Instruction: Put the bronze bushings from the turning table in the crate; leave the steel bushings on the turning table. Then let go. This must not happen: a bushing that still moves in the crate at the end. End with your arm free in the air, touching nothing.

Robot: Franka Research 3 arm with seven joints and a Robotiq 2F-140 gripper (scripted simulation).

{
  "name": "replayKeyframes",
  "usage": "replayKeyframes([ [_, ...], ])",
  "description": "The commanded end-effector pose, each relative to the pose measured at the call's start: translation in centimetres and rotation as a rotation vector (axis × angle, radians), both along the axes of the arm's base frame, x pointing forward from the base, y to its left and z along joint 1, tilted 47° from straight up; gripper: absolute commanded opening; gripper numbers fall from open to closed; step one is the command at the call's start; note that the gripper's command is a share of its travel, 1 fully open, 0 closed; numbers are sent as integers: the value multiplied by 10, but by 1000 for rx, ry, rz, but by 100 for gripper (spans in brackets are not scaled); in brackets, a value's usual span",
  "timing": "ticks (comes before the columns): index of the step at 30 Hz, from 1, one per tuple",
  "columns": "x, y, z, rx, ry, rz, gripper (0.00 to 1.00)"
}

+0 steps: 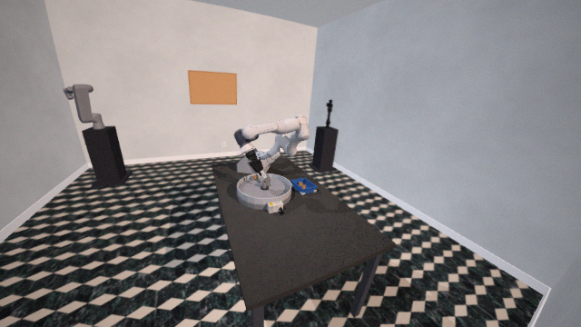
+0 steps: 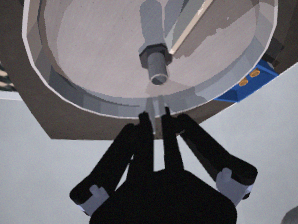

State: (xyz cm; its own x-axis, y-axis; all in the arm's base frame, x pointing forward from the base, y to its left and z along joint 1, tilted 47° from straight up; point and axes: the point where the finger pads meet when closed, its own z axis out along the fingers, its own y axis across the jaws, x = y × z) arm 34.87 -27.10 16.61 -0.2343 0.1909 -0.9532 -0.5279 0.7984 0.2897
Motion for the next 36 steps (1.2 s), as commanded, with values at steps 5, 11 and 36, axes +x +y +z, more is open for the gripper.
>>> replayKeyframes([
  [5,-13,-1,-7,-27,-23,35,6],
  [11,-53,2,-35,-103,-111,144,6],
  [36,-138,9,-91,-257,-310,373,6],
])
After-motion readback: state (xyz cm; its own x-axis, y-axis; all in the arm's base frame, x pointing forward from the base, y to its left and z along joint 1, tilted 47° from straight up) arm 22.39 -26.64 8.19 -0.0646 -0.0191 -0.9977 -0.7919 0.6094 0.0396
